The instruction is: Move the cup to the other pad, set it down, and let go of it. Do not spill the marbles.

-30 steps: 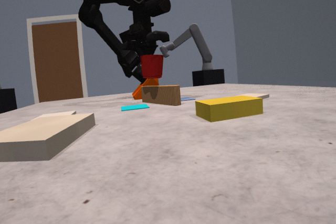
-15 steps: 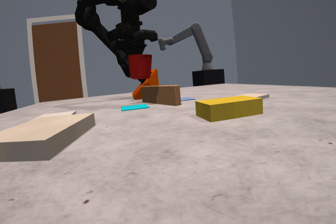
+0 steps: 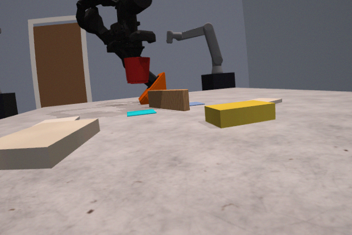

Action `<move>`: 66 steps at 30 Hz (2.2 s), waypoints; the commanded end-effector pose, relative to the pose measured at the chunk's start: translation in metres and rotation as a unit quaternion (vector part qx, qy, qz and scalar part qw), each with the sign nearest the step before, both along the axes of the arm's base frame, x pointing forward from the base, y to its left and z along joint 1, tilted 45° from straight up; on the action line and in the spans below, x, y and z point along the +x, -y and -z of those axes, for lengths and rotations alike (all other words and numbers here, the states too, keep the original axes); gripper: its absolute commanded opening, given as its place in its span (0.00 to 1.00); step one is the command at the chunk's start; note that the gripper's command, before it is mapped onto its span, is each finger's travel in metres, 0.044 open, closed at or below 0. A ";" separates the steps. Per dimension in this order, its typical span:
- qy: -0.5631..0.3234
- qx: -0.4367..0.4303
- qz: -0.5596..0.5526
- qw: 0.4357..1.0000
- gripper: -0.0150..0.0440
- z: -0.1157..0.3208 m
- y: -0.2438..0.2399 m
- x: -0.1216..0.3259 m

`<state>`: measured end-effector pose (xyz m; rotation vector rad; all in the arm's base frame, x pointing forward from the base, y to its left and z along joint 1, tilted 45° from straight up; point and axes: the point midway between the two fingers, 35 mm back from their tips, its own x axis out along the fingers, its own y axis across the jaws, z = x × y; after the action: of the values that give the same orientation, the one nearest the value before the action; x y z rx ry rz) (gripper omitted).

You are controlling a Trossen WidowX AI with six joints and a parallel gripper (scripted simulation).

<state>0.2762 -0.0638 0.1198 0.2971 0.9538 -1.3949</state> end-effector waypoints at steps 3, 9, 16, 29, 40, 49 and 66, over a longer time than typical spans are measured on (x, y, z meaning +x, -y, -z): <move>-0.001 -0.001 -0.001 1.000 0.25 0.004 0.005 0.000; 0.000 -0.001 -0.001 1.000 0.25 0.009 0.011 -0.001; 0.000 -0.002 -0.001 1.000 0.25 0.016 0.017 -0.001; 0.000 -0.002 -0.001 1.000 0.25 0.028 0.030 -0.003; 0.000 -0.002 -0.001 1.000 0.25 0.039 0.040 -0.004; 0.000 -0.003 -0.001 1.000 0.25 0.047 0.049 -0.007; 0.003 -0.002 0.000 1.000 0.25 0.052 0.056 -0.007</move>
<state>0.2690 -0.1195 0.0673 0.2980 0.9460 -1.3950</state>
